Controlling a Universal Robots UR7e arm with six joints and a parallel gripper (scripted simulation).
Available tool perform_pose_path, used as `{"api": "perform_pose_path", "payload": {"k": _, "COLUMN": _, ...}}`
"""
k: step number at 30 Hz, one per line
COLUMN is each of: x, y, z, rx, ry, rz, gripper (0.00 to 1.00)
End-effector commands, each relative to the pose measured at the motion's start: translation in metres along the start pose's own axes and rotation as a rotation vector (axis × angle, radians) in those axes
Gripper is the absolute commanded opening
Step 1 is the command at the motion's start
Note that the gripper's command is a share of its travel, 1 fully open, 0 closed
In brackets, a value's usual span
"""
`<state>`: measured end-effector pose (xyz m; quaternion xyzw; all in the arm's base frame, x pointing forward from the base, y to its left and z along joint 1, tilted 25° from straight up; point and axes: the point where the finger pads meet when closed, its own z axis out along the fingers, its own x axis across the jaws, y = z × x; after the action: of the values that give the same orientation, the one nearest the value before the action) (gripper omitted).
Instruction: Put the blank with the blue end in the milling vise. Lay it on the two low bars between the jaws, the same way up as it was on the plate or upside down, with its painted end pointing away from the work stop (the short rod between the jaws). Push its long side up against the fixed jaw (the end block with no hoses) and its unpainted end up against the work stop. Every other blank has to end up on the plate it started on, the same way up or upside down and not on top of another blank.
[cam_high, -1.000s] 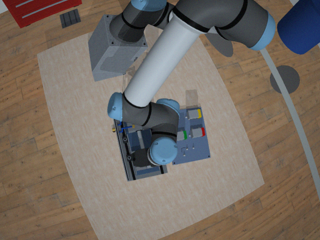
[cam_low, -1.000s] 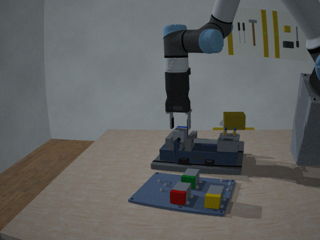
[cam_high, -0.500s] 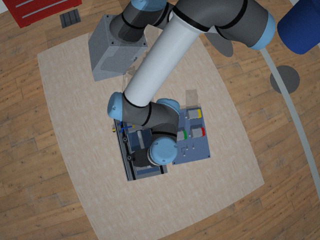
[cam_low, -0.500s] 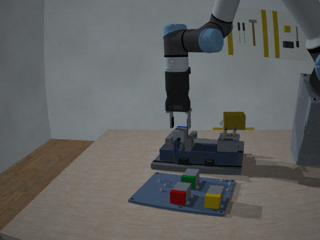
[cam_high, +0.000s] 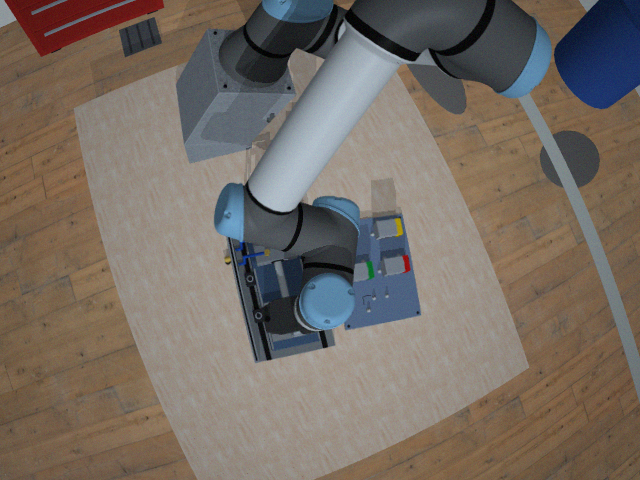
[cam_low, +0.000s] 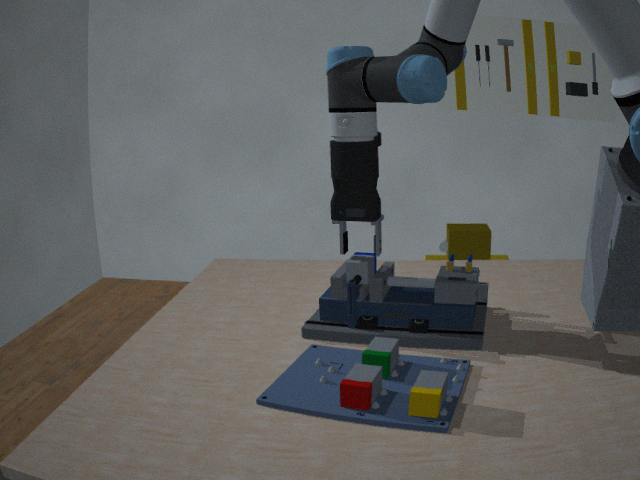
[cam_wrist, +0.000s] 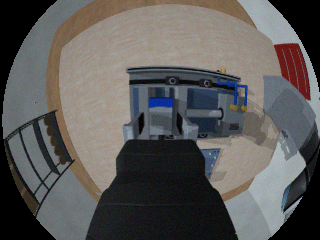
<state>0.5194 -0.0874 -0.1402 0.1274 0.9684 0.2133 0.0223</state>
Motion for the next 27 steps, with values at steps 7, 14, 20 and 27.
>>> {"api": "perform_pose_path", "payload": {"k": 7, "x": 0.0, "y": 0.0, "z": -0.061, "rx": 0.001, "ry": -0.001, "rz": 0.001, "gripper": 1.0}}
{"api": "perform_pose_path", "payload": {"k": 14, "x": 0.0, "y": 0.0, "z": -0.061, "rx": 0.001, "ry": -0.001, "rz": 0.001, "gripper": 1.0}}
{"api": "perform_pose_path", "payload": {"k": 20, "x": 0.0, "y": 0.0, "z": -0.082, "rx": 0.001, "ry": -0.004, "rz": 0.0, "gripper": 1.0}}
{"api": "perform_pose_path", "payload": {"k": 27, "x": 0.0, "y": -0.001, "z": -0.099, "rx": 0.001, "ry": -0.001, "rz": 0.001, "gripper": 1.0}}
